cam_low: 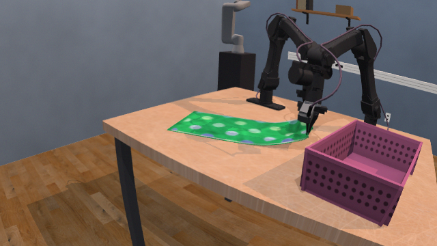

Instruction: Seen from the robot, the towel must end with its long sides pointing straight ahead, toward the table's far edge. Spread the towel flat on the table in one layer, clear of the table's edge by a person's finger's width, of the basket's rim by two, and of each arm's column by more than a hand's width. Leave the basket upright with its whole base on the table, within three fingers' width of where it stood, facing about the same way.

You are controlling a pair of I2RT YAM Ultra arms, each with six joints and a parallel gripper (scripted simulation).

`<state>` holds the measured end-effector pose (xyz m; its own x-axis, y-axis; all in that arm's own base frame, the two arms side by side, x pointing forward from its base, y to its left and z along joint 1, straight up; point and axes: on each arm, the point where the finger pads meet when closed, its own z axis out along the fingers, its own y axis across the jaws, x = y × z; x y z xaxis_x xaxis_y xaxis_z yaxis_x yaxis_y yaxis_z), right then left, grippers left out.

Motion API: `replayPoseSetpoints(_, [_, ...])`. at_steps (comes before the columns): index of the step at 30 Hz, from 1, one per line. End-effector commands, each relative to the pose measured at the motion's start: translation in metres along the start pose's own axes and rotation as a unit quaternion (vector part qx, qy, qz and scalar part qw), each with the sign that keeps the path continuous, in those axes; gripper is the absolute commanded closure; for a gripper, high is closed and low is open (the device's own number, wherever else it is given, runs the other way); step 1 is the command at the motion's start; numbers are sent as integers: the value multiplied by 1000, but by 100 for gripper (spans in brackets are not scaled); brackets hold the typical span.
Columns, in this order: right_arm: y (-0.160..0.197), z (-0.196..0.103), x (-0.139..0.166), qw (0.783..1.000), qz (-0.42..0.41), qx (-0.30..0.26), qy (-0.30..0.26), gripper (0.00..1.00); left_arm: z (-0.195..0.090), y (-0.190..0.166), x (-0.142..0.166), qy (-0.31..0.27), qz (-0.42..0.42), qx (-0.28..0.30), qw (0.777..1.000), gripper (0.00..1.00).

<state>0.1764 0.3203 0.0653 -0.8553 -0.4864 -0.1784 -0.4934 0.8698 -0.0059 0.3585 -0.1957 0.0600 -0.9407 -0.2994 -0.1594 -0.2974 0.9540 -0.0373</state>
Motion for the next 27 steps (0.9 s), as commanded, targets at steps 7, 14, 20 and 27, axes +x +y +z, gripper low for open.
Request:
replayPoseSetpoints(7, [-18, -49, -20, 999, -22, -16, -27, 100, -56, -2, -25, -38, 32, 20, 999, 100])
replayPoseSetpoints(14, [-35, -79, -32, 998, -34, -21, -44, 100, -86, -3, -36, -53, 58, 29, 996, 100])
replayPoseSetpoints(20, [-44, -83, -38, 998, -40, -16, -37, 100, -89, -6, -39, -48, 77, 22, 996, 100])
replayPoseSetpoints(27, [-73, -137, -64, 996, -50, -21, -68, 100, -143, -8, -59, -75, 119, 37, 989, 100])
